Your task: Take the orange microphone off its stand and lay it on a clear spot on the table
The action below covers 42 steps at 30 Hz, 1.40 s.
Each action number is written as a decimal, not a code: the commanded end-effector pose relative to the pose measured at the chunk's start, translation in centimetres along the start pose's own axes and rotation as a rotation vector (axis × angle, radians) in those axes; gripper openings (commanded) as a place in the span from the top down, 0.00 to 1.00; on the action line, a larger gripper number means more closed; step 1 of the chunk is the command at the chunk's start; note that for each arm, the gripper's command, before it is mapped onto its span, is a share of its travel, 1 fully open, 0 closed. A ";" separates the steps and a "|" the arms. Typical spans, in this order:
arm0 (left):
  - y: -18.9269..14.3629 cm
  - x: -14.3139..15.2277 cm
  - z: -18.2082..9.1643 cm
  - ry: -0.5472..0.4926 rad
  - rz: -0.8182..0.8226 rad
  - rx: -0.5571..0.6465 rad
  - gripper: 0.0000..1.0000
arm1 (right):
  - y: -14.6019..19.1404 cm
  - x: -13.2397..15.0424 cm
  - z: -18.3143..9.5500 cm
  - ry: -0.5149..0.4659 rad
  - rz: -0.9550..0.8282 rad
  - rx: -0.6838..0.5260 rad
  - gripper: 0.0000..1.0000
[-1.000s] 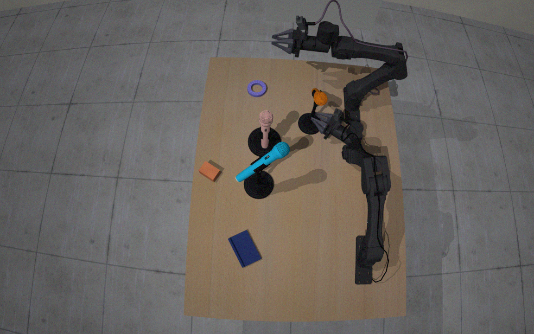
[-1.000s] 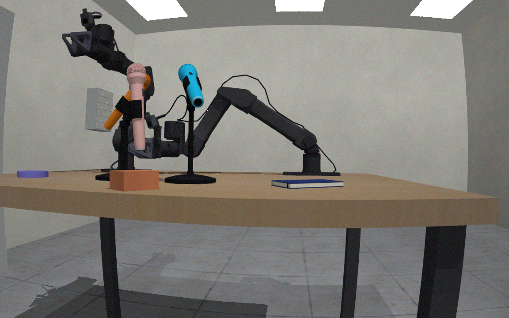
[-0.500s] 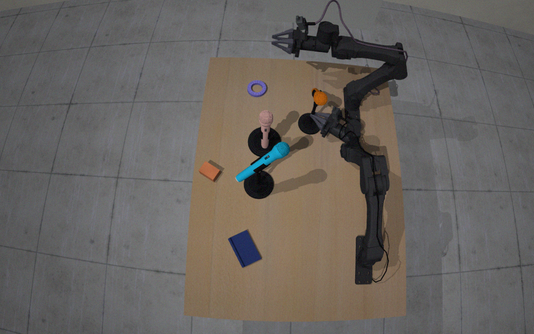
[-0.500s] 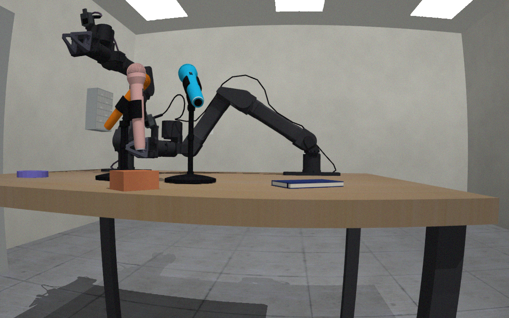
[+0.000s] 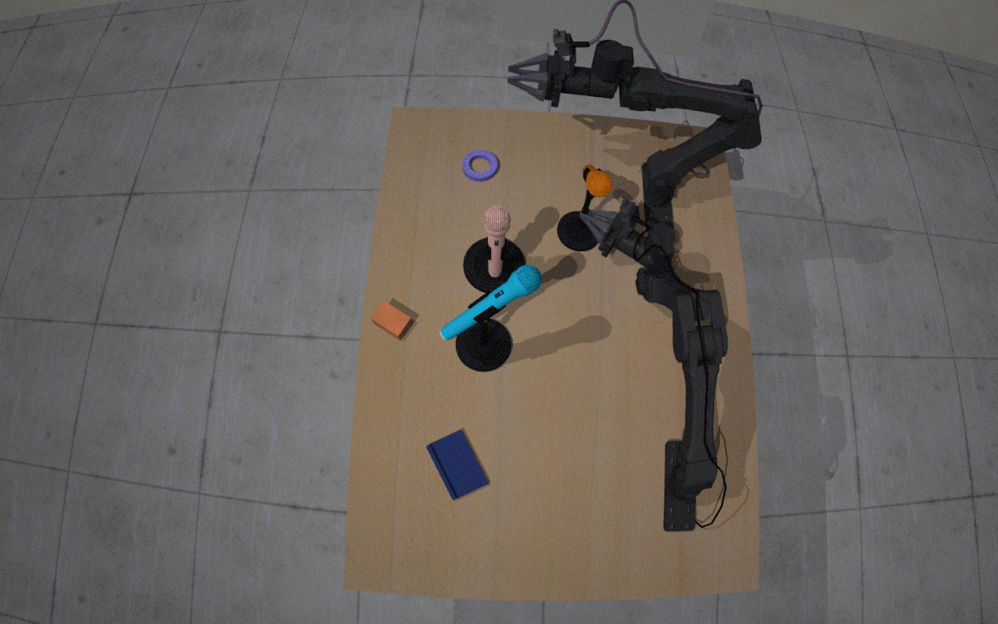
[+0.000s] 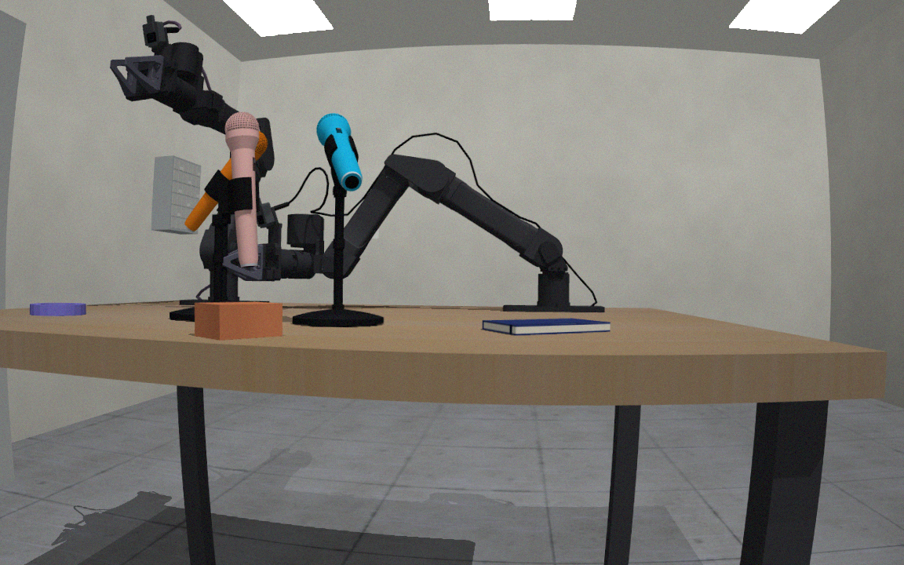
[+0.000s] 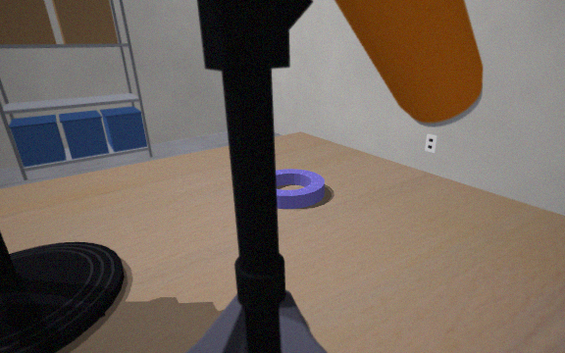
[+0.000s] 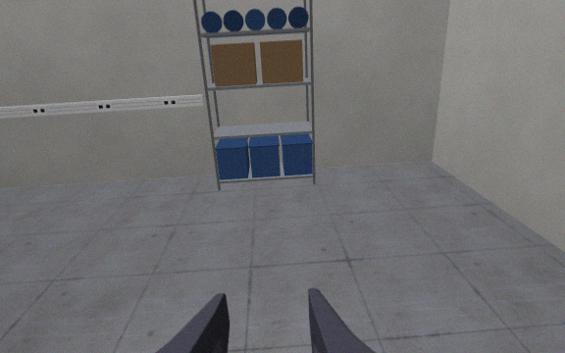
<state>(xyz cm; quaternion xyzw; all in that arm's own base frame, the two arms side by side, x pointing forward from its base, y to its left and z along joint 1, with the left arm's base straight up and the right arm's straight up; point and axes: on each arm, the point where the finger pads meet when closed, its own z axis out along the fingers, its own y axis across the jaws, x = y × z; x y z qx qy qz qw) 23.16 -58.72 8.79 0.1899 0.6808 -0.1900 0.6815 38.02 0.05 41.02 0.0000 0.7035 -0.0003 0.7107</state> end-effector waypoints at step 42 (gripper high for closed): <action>-0.3 -3.6 1.3 -0.046 -0.063 0.008 1.00 | 8.3 11.2 -15.9 0.414 -0.636 -0.835 0.37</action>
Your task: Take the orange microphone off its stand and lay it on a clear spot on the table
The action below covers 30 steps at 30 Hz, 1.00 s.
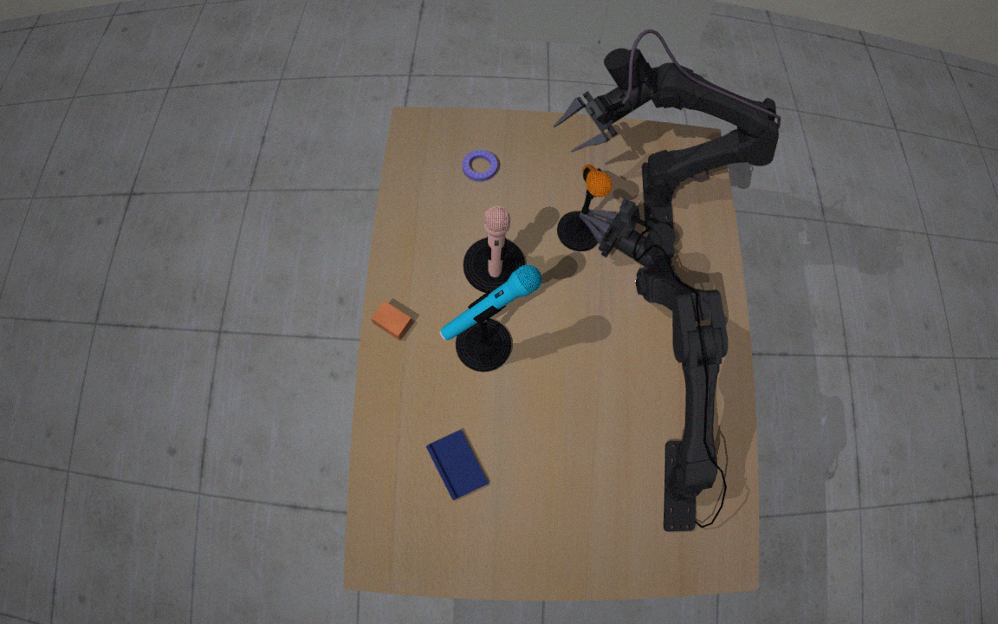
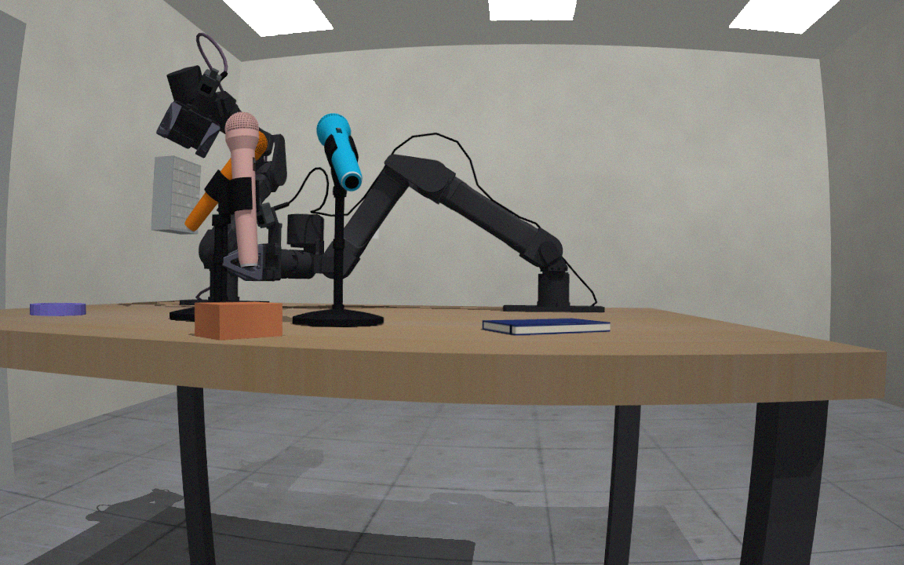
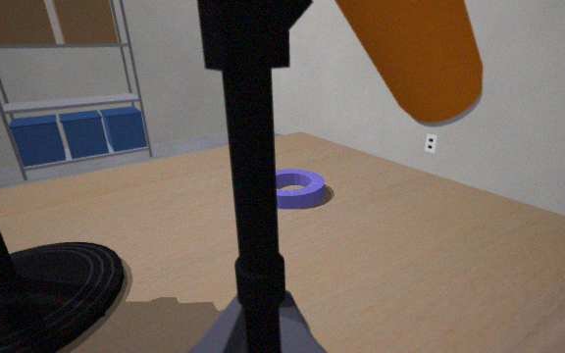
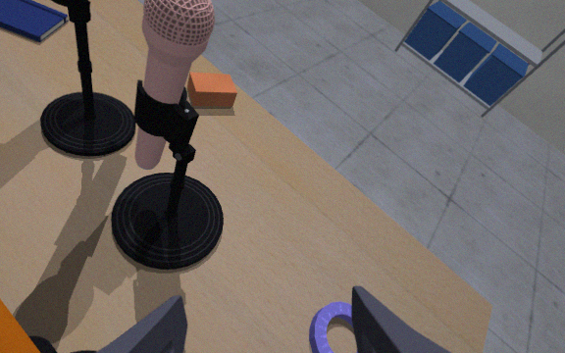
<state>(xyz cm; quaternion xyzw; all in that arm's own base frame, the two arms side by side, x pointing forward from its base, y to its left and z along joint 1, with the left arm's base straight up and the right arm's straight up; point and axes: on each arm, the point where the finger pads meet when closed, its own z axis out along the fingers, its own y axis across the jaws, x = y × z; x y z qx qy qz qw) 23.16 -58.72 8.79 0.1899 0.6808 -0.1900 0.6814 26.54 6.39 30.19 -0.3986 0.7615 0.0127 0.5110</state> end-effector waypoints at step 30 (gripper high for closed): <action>-0.3 -3.6 1.3 -0.046 -0.063 0.008 1.00 | 8.8 -0.4 -5.7 -0.063 -0.178 -0.347 0.37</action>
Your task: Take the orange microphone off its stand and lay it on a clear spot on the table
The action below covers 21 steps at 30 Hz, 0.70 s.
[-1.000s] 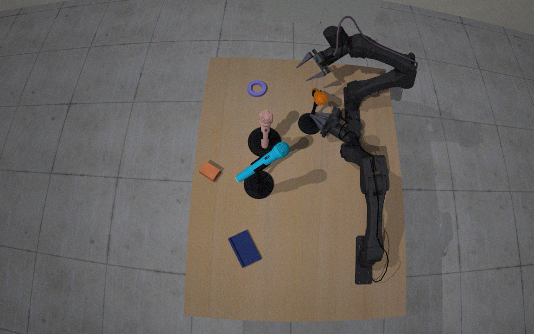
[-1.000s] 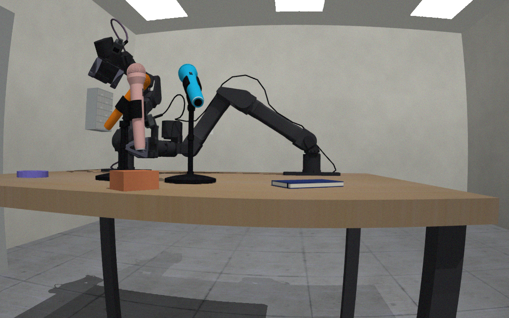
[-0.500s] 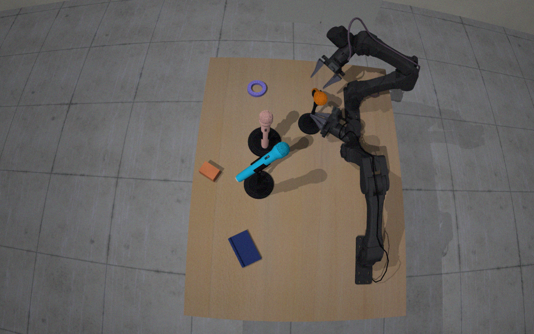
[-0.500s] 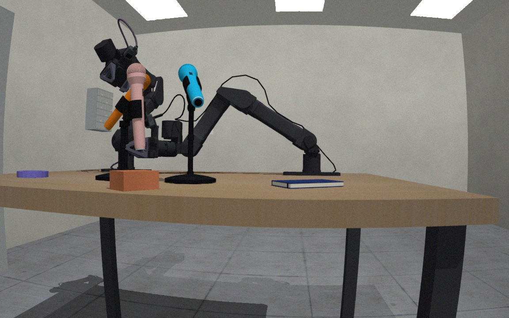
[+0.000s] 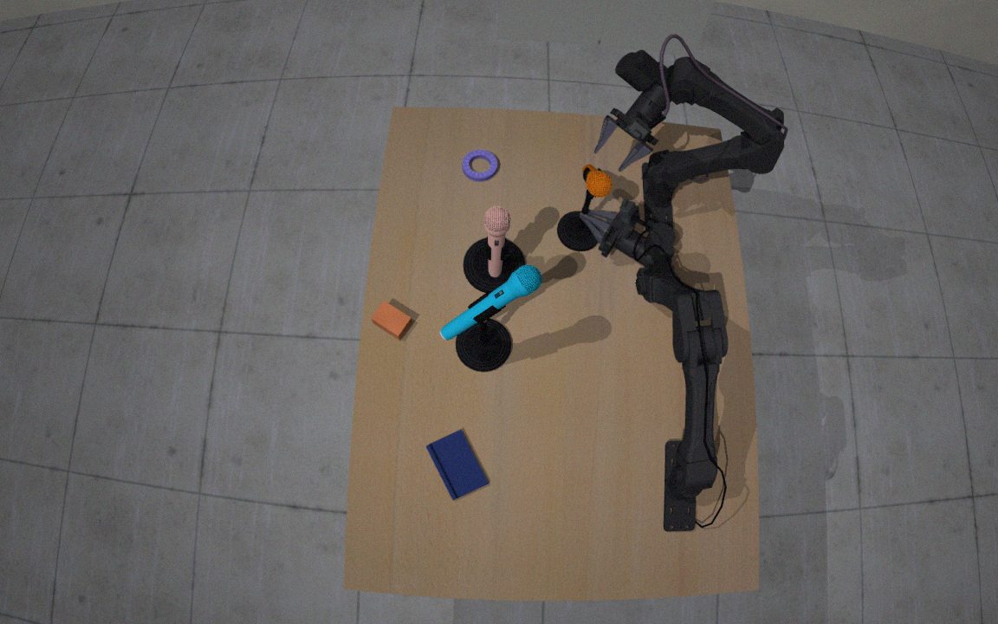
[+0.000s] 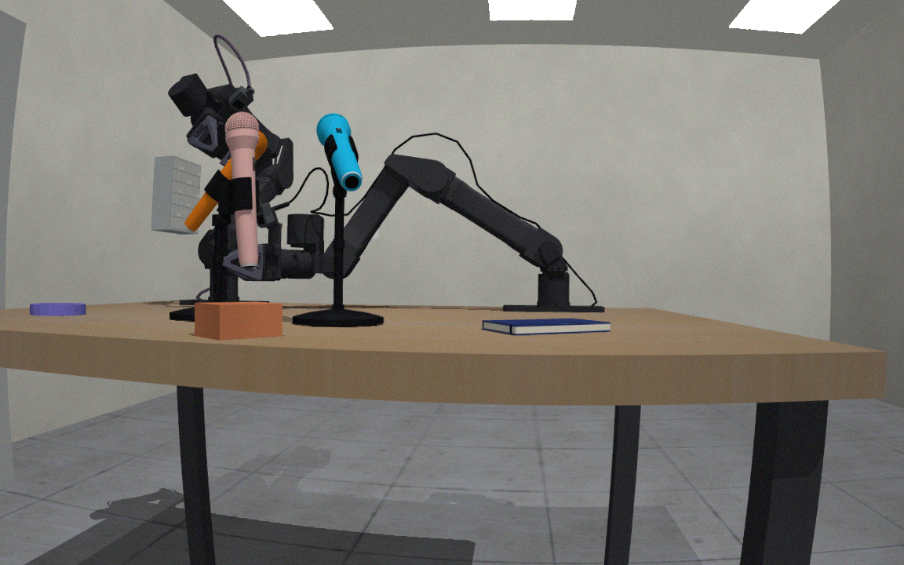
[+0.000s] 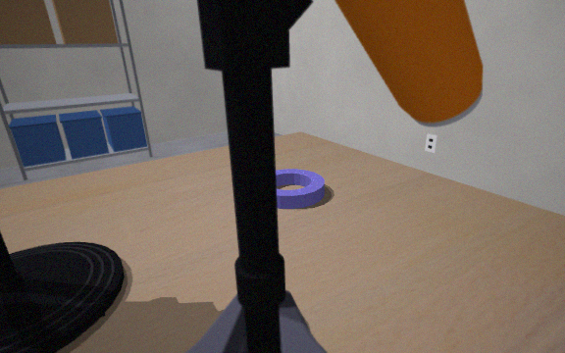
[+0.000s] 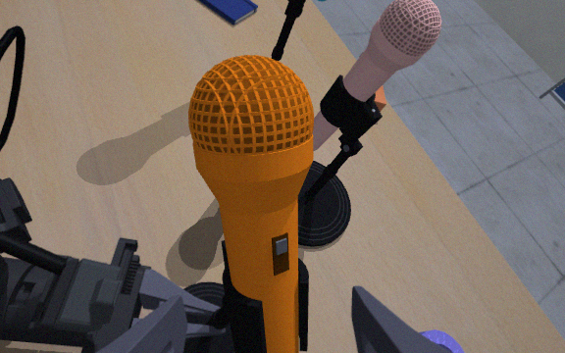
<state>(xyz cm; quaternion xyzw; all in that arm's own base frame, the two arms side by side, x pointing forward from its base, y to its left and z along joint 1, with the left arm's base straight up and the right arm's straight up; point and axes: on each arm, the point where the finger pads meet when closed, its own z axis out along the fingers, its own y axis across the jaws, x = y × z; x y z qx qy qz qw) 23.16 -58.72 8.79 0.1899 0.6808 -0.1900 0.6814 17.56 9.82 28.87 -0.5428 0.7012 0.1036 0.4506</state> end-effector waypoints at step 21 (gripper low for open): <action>-0.3 -3.6 1.3 -0.046 -0.063 0.008 1.00 | 0.8 -0.3 2.5 -0.015 0.004 -0.022 0.37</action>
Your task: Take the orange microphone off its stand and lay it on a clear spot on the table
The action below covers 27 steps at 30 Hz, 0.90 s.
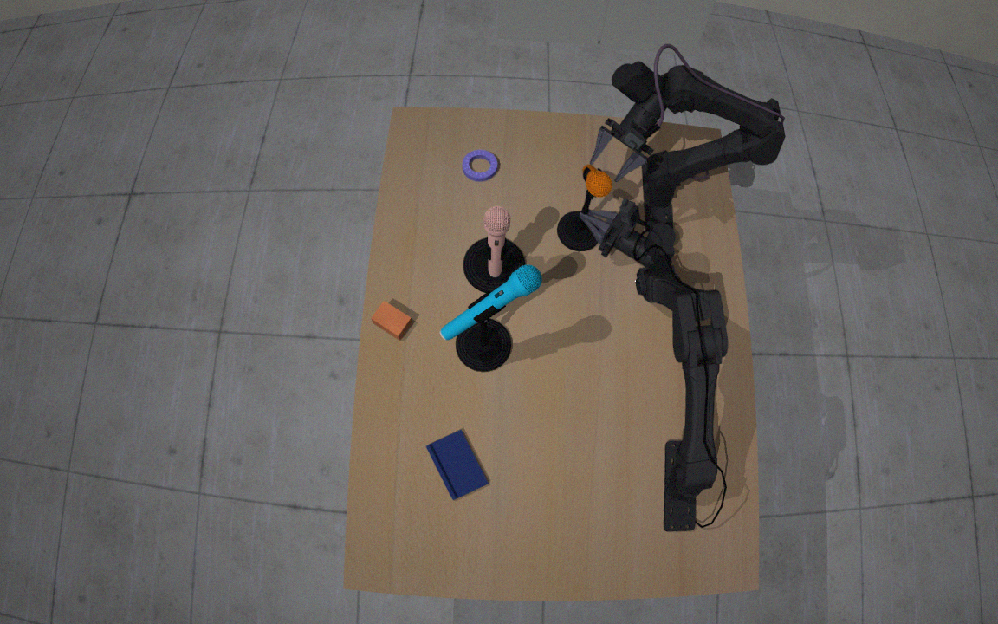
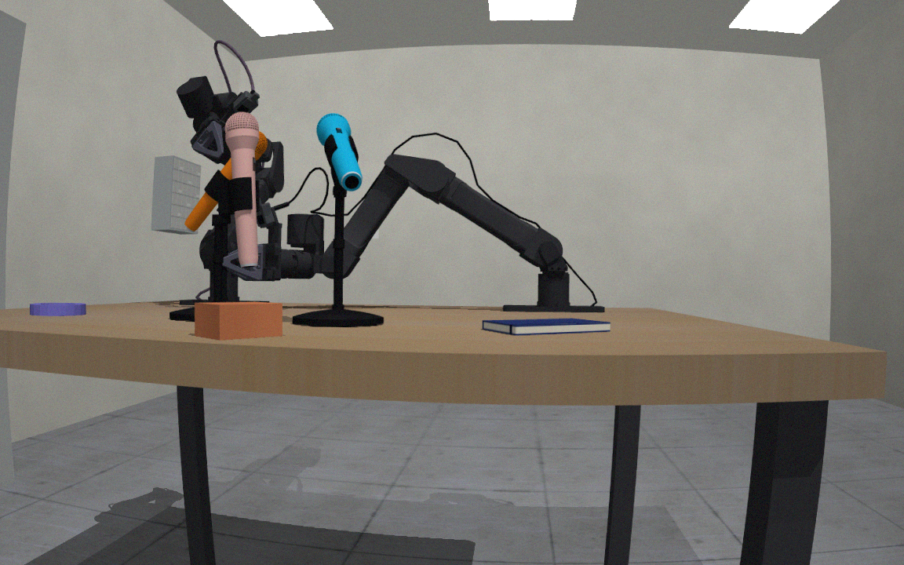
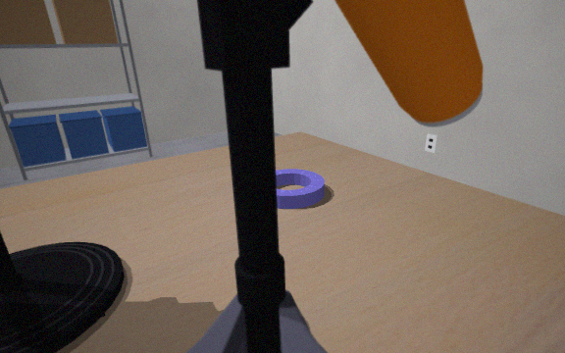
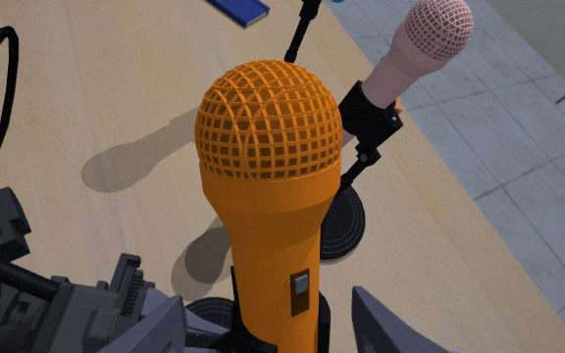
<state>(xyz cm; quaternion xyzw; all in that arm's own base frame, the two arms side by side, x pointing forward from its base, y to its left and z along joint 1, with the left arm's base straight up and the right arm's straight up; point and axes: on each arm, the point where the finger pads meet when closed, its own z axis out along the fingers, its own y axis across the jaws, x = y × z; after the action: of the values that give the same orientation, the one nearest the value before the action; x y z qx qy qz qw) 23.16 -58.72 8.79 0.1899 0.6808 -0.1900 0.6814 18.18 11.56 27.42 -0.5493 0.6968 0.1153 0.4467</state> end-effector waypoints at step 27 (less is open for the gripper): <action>-0.3 -3.6 1.3 -0.046 -0.063 0.008 1.00 | -0.4 -0.9 2.1 -0.014 0.009 0.013 0.37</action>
<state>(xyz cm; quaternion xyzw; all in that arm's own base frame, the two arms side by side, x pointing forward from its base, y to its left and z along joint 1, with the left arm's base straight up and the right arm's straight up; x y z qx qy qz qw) 23.16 -58.72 8.79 0.1899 0.6808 -0.1900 0.6814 19.76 13.44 25.72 -0.5471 0.7001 0.1154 0.4441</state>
